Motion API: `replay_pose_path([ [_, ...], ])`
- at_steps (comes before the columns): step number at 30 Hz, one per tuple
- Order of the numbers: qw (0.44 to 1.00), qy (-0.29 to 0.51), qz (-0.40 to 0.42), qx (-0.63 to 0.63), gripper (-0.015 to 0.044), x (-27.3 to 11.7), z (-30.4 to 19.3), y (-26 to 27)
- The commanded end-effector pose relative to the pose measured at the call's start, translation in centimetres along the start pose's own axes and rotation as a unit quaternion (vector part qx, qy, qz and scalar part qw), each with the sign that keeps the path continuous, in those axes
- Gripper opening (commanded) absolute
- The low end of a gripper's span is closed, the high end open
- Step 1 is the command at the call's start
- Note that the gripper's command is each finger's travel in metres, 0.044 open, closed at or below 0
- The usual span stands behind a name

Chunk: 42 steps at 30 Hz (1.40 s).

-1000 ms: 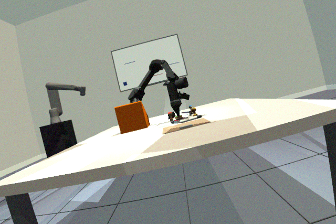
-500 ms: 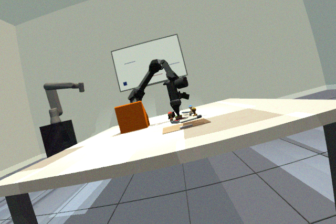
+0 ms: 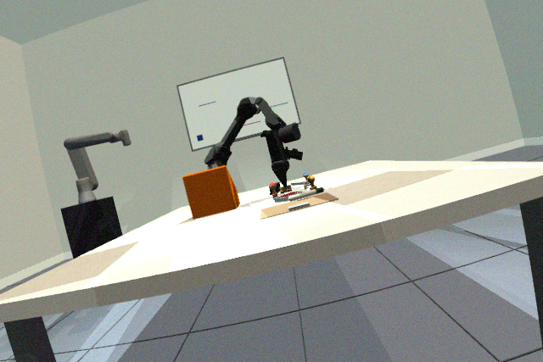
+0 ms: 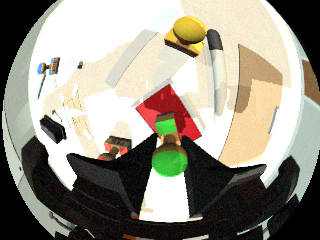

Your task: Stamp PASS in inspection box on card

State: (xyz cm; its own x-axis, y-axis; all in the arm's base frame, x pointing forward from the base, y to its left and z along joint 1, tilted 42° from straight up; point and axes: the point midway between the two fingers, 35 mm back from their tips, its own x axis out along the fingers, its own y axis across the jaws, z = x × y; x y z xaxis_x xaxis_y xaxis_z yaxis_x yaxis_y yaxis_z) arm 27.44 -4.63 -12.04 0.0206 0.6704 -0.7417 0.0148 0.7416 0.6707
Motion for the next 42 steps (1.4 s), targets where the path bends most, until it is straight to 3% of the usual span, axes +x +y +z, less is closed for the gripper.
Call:
replay_pose_path([
  [1,1.000,-0.003,-0.004,-0.005,0.0000,-0.8,0.3,-0.1],
  [25,1.000,-0.003,-0.005,-0.005,0.0000,-4.4,0.2,0.0],
  [42,1.000,-0.004,-0.012,0.010,0.0000,-4.6,1.7,9.4],
])
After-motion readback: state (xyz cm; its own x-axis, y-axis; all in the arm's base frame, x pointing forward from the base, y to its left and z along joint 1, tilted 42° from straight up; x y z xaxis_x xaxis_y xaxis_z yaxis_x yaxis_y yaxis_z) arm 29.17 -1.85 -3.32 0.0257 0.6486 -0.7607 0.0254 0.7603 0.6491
